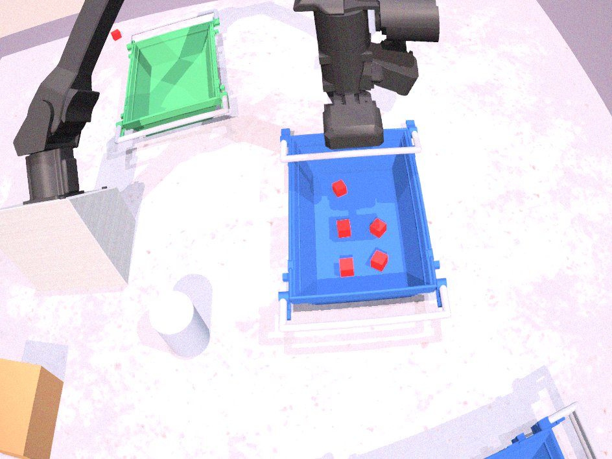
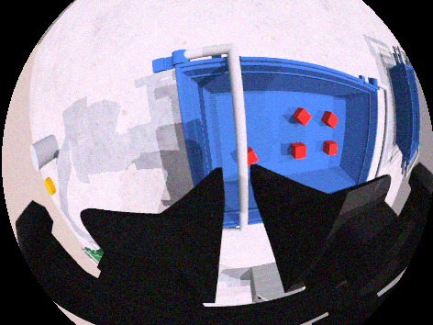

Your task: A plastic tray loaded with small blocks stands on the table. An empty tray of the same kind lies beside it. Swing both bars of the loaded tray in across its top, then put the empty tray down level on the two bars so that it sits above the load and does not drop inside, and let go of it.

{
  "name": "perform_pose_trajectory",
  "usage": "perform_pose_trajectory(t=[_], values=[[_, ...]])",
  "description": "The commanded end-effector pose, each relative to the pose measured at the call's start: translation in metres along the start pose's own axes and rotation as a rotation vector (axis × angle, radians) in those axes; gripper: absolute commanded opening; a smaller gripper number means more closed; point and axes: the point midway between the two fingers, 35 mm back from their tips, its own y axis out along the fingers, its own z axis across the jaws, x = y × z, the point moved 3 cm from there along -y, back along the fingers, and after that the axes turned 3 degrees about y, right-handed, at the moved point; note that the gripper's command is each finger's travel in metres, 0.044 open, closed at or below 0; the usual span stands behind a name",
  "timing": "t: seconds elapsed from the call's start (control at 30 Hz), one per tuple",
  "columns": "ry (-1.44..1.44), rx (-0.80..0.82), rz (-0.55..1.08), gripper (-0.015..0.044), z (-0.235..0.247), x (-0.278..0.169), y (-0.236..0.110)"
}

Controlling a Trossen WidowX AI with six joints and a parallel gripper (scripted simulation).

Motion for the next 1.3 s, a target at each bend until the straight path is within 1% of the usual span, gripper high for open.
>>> perform_pose_trajectory(t=[0.0, 0.87, 0.93, 1.0, 1.17, 1.2, 1.23, 1.27], values=[[0.000, 0.000, 0.000, 0.0084, 0.000, 0.000, 0.000], [0.000, 0.000, 0.000, 0.0084, 0.000, 0.000, 0.000], [0.000, -0.001, 0.000, 0.0084, 0.000, 0.001, -0.007], [0.000, -0.004, -0.001, 0.0084, -0.001, 0.003, -0.023], [-0.001, -0.004, -0.001, 0.0084, -0.001, 0.002, -0.081], [-0.001, -0.003, -0.001, 0.0084, -0.001, 0.001, -0.088], [0.004, -0.001, -0.001, 0.0084, -0.002, 0.003, -0.060], [0.014, -0.004, 0.002, 0.0084, -0.006, 0.003, -0.059]])
